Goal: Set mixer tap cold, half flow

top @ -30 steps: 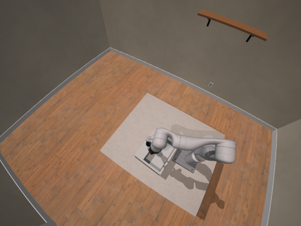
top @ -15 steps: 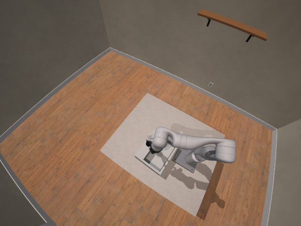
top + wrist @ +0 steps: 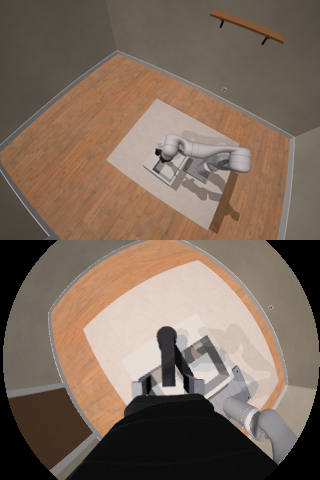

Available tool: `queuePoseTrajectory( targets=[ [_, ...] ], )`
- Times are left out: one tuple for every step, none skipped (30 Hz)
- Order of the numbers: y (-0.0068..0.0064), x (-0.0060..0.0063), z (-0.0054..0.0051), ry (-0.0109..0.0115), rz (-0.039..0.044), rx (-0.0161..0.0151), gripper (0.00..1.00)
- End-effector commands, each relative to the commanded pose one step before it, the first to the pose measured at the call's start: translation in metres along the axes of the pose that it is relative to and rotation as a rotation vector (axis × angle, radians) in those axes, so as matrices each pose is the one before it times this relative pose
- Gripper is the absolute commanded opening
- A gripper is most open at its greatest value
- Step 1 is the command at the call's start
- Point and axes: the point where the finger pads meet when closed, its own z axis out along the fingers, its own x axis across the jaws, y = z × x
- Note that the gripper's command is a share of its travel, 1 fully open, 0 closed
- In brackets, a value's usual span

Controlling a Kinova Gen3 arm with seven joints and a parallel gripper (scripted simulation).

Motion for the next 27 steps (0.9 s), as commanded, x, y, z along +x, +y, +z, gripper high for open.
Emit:
queuePoseTrajectory(
  targets=[
    [-0.00038,0.00087,-0.00134,0.00042,-0.00152,-0.00040,1.00],
    [0.00000,0.00000,0.00000,0.00000,0.00000,0.00000,1.00],
    [0.00000,0.00000,0.00000,0.00000,0.00000,0.00000,1.00],
    [-0.00006,0.00085,-0.00052,0.00189,-0.00140,-0.00062,1.00],
    [0.00000,0.00000,0.00000,0.00000,0.00000,0.00000,1.00],
    [0.00000,0.00000,0.00000,0.00000,0.00000,0.00000,1.00],
    [-0.00004,0.00068,-0.00042,0.00151,-0.00111,-0.00050,1.00],
    [-0.00003,0.00052,-0.00032,0.00115,-0.00085,-0.00039,1.00],
    [0.00000,0.00000,0.00000,0.00000,0.00000,0.00000,1.00],
    [0.00000,0.00000,0.00000,0.00000,0.00000,0.00000,1.00],
    [0.00000,0.00000,0.00000,0.00000,0.00000,0.00000,1.00],
    [0.00000,0.00000,0.00000,0.00000,0.00000,0.00000,1.00],
    [-0.00002,0.00038,-0.00023,0.00084,-0.00062,-0.00028,1.00],
    [-0.00001,0.00026,-0.00016,0.00058,-0.00042,-0.00019,1.00],
    [-0.00001,0.00016,-0.00010,0.00036,-0.00026,-0.00012,1.00],
    [0.00000,0.00009,-0.00005,0.00019,-0.00014,-0.00006,1.00],
    [0.00000,0.00003,-0.00002,0.00007,-0.00005,-0.00002,1.00],
    [0.00000,0.00000,0.00000,0.00001,-0.00001,0.00000,1.00],
    [0.00000,0.00000,0.00000,0.00000,0.00000,0.00000,1.00],
    [0.00000,0.00000,0.00000,0.00000,0.00000,0.00000,0.00],
    [0.00000,0.00000,0.00000,0.00000,0.00000,0.00000,0.00],
    [0.00000,0.00000,0.00000,0.00000,0.00000,0.00000,0.00],
    [0.00000,0.00000,0.00000,0.00000,0.00000,0.00000,0.00],
    [0.00000,0.00000,0.00000,0.00000,0.00000,0.00000,0.00],
    [0.00000,0.00000,0.00000,0.00000,0.00000,0.00000,0.00],
    [0.00000,0.00000,0.00000,0.00000,0.00000,0.00000,0.00],
    [0.00000,0.00000,0.00000,0.00000,0.00000,0.00000,0.00]
  ],
)
